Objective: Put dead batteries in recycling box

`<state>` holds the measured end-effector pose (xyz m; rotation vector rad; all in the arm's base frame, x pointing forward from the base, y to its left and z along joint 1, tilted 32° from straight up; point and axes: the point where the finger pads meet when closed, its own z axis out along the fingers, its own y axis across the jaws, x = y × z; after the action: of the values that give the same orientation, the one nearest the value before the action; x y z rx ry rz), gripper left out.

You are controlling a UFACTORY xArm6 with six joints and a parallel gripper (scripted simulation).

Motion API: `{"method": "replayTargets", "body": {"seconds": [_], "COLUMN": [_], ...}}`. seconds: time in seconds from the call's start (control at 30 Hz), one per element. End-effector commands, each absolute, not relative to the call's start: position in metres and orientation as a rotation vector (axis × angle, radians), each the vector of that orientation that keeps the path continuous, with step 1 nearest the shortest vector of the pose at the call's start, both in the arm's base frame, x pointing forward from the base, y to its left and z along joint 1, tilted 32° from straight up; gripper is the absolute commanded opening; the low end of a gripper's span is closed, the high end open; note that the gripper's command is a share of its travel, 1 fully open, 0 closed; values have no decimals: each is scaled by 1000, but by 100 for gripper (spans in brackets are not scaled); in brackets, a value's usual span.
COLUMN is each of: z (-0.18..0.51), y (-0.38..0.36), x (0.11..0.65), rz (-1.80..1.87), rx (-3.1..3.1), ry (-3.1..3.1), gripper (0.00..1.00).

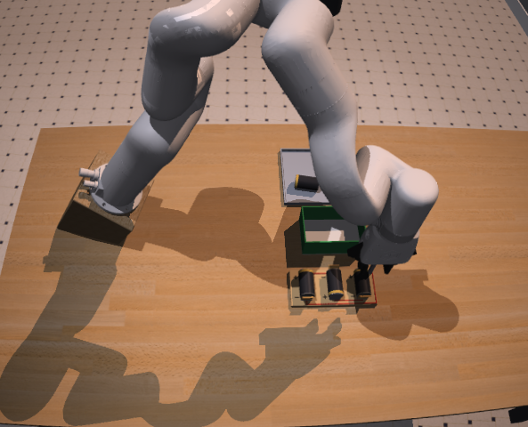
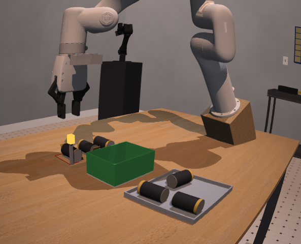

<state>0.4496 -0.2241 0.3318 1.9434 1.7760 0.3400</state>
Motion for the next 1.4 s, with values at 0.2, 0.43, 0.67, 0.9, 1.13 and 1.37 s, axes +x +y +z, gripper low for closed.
{"method": "replayTargets", "body": {"seconds": [0.2, 0.43, 0.67, 0.9, 1.13, 1.37], "z": [334, 334, 334, 340, 344, 318], "y": [-224, -224, -224, -223, -222, -211], "x": [450, 450, 450, 447, 444, 404], "rz": [342, 342, 342, 342, 342, 342], "rx": [1940, 1940, 1940, 1940, 1940, 1940], "ry": [1773, 1773, 1773, 1773, 1773, 1773], "gripper": [51, 51, 51, 51, 51, 51]}}
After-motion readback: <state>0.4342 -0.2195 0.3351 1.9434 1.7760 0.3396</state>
